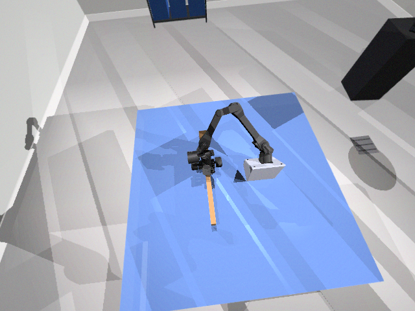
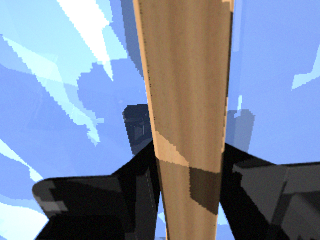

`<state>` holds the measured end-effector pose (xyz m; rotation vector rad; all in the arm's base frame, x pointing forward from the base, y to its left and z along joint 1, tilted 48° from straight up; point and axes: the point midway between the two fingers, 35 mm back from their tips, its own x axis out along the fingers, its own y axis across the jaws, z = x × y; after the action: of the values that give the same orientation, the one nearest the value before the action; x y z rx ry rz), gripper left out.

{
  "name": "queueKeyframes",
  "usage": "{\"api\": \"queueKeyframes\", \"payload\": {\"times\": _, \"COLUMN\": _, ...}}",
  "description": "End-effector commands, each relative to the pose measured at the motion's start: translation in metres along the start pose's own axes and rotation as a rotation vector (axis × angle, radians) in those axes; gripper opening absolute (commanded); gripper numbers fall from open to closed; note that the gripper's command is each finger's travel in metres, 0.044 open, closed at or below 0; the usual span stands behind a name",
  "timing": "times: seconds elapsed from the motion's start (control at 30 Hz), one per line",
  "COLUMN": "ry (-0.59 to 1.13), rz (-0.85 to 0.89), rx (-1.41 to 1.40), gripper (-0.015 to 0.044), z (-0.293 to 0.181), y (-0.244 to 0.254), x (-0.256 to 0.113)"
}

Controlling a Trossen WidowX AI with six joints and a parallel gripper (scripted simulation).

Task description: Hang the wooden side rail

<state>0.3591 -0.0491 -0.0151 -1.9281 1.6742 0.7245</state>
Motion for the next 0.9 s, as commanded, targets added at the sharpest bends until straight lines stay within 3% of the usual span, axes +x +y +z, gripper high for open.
{"api": "queueKeyframes", "payload": {"times": 0.0, "ry": 0.000, "rz": 0.000, "rx": 0.000, "gripper": 0.0000, "z": 0.0000, "y": -0.0003, "x": -0.0001}}
{"api": "queueKeyframes", "payload": {"times": 0.87, "ry": 0.002, "rz": 0.005, "rx": -0.027, "gripper": 0.0000, "z": 0.0001, "y": -0.0003, "x": -0.0039}}
